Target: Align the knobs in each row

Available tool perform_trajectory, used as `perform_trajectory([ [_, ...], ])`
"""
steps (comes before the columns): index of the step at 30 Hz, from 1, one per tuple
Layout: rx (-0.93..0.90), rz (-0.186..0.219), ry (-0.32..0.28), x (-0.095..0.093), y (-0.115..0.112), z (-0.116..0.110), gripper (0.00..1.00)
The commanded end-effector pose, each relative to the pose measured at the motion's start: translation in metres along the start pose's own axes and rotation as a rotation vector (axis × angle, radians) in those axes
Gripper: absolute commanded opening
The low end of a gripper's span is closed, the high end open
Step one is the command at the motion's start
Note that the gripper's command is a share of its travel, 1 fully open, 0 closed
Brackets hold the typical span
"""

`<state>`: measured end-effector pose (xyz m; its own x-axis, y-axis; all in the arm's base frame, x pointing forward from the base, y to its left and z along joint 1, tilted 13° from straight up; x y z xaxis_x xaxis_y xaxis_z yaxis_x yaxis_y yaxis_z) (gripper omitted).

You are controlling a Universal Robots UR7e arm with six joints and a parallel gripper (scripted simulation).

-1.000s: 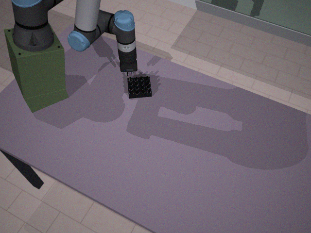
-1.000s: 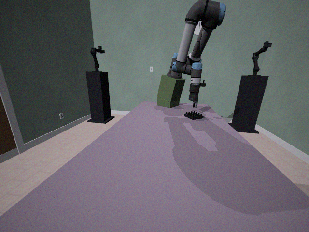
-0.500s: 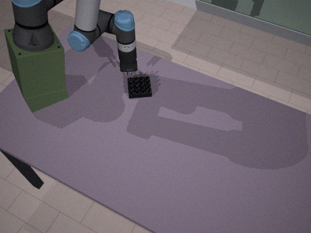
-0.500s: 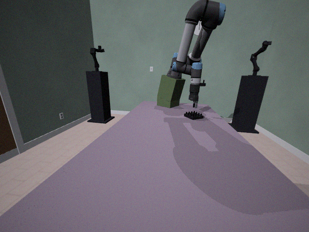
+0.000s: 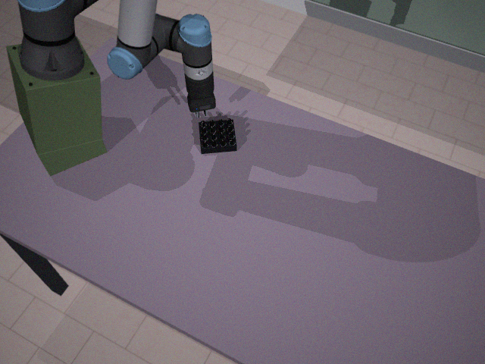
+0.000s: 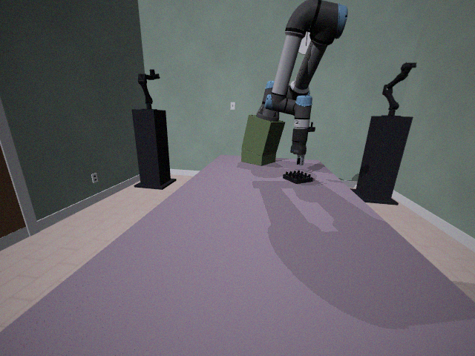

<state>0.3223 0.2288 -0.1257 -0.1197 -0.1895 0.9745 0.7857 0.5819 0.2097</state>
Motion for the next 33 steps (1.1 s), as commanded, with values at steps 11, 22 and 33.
perform_trajectory([
  [11,0.417,-0.001,0.001,0.005,-0.002,0.003,0.46],
  [22,0.827,-0.002,0.001,0.01,-0.003,0.002,0.46],
  [33,1.163,-0.002,0.0,0.014,-0.001,0.0,0.46],
])
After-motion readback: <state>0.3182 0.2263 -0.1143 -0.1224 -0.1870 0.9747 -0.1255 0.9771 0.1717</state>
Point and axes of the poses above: the point where the finger pads meet when closed, its own x axis back along the fingers, its own y axis across the jaws, z = x × y, the point moved 1 cm from there along x, back along the fingers, and after that the axes turned 6 degrees about -x, right-handed, at the moved point
